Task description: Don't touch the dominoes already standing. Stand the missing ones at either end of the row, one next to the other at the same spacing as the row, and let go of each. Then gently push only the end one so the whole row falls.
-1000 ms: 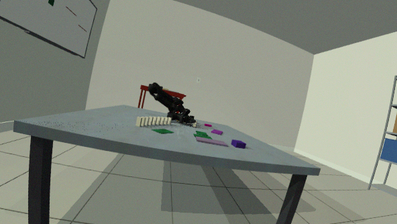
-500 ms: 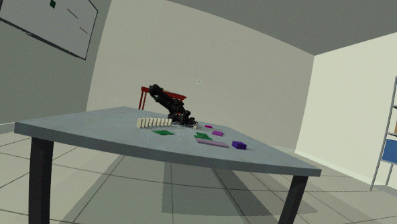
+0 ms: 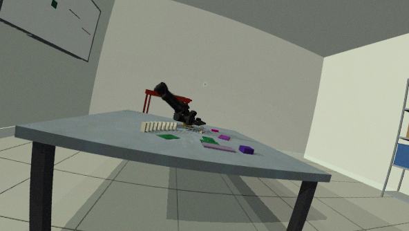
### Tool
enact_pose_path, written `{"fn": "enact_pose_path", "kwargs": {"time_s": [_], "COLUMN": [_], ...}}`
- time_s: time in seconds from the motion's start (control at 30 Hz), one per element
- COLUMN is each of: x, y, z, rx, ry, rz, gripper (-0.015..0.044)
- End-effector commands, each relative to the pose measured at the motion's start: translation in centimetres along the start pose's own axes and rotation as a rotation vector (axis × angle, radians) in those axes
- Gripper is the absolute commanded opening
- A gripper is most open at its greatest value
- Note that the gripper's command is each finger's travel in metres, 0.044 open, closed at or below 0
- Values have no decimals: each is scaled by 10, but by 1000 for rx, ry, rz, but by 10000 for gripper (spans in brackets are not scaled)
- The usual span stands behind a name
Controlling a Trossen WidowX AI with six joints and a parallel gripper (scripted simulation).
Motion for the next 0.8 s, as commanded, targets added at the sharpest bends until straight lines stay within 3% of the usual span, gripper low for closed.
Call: {"fn": "enact_pose_path", "kwargs": {"time_s": [0.0, 0.2, 0.3, 0.47, 0.77], "x": [6, 8, -18, -27, -48], "y": [-19, -17, -23, -21, -36], "z": [1, -2, -7, -25, -73], "rx": [-9, 23, -4, 98, 450], "ry": [-12, -30, 15, -26, 24], "rz": [-11, -71, -43, -282, -908], "gripper": [440, 440, 440, 440, 440]}}
Point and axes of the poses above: the point midway between the two fingers, 35 mm back from their tips, its own z axis back along the fingers, its own x axis across the jaws, y = z × x, the point moved 7 cm from there along z, back along the fingers, and after that the axes turned 13 degrees about -z, right-handed, at the moved point
